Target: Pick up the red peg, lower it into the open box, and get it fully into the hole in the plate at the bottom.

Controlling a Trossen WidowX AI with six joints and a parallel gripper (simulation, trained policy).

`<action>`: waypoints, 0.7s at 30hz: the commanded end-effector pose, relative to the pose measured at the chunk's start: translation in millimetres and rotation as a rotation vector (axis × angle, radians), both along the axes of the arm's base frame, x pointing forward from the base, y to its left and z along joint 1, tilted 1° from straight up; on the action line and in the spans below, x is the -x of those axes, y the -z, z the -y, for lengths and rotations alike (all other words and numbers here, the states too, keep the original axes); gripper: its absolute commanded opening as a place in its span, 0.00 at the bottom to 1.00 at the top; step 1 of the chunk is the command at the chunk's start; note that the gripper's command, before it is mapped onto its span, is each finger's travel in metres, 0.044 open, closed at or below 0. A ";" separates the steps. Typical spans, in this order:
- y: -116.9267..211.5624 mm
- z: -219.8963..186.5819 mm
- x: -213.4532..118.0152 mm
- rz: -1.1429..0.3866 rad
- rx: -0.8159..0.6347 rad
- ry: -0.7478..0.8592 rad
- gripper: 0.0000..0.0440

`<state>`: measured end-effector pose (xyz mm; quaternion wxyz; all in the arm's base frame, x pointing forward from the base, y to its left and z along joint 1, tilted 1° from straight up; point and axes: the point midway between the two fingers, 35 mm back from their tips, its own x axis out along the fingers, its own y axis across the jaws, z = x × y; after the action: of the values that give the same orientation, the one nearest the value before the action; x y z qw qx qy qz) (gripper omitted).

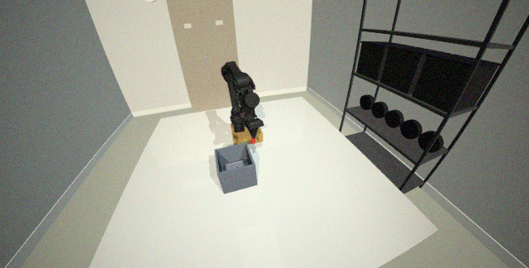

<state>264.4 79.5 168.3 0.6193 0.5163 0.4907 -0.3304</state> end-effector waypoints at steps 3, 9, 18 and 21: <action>-0.6 15.2 -6.0 -0.012 0.026 0.017 0.00; 2.2 31.0 -11.4 -0.035 0.044 0.035 0.00; 8.7 50.9 -19.4 -0.072 0.060 0.050 0.00; 11.6 56.5 -22.0 -0.084 0.063 0.052 0.00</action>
<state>283.4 26.5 156.8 0.6058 0.4962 0.4906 -0.3823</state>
